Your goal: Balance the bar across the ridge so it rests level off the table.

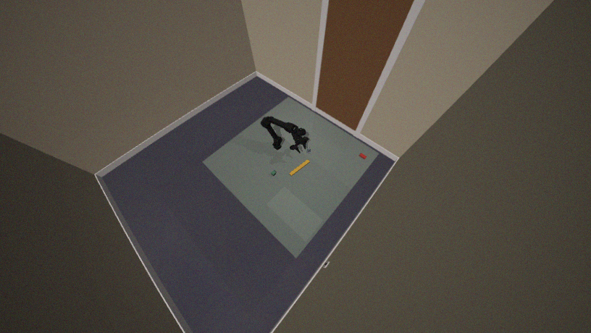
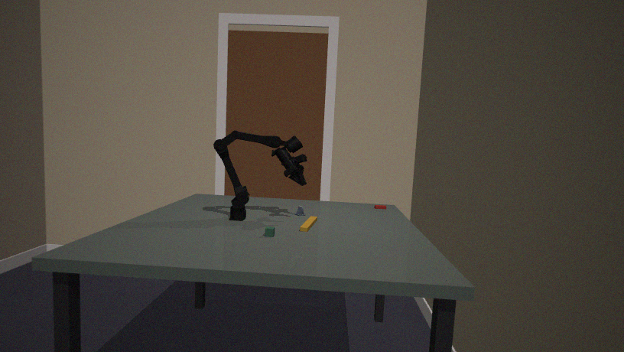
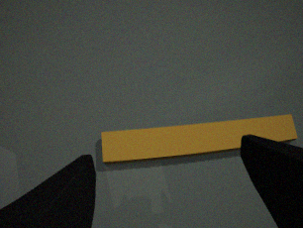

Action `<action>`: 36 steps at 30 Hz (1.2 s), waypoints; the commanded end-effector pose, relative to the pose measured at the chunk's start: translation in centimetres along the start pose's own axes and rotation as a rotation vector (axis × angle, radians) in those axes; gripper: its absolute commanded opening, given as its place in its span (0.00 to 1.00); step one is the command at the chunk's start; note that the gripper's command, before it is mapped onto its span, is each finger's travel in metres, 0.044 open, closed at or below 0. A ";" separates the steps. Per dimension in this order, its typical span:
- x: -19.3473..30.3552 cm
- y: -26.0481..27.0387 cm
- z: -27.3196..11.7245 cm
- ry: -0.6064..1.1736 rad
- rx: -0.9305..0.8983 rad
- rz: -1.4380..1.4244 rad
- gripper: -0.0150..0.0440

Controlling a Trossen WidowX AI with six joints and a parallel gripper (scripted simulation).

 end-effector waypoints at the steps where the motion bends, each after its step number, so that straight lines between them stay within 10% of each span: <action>1: -0.4 0.0 0.7 0.046 0.012 -0.127 0.79; 36: -2.1 -2.0 7.6 0.452 -0.120 -1.006 0.79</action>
Point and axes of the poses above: the point midway between the two fingers, 35 mm back from their tips, its own z axis out along the fingers, its own y axis across the jaws, x = y × z, the point moved 3 cm from there along -z, back along the fingers, and after that the axes turned 13 degrees about z, right-handed, at the moved point
